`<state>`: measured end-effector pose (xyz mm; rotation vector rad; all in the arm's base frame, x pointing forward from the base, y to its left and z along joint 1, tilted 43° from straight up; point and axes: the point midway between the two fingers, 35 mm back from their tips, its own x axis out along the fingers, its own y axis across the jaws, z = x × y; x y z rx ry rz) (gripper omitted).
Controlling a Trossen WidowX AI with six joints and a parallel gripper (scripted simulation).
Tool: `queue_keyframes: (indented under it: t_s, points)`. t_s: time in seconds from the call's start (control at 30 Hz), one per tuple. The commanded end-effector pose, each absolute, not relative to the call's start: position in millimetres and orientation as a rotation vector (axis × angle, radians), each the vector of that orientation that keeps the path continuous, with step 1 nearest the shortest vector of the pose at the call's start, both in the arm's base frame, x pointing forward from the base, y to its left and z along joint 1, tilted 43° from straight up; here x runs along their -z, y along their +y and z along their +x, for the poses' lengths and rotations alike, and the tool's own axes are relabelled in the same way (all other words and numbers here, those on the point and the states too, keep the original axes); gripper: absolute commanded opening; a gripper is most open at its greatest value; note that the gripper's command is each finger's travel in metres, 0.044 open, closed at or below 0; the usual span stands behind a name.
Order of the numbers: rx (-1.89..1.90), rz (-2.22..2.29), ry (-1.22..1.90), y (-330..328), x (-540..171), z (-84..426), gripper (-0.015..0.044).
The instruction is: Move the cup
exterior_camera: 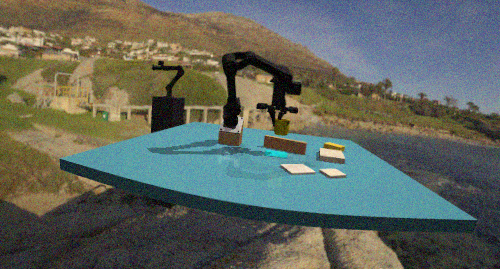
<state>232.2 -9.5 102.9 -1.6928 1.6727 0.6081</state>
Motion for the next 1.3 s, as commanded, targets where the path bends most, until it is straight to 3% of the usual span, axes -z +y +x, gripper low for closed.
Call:
queue_keyframes:
  t_s: [0.0, 1.27]
  points:
    - [-0.61, -1.699, 1.679, -17.7, -107.8, 225.9, 0.0]
    - [-0.609, -1.699, 1.679, -50.2, -85.2, 226.5, 0.0]
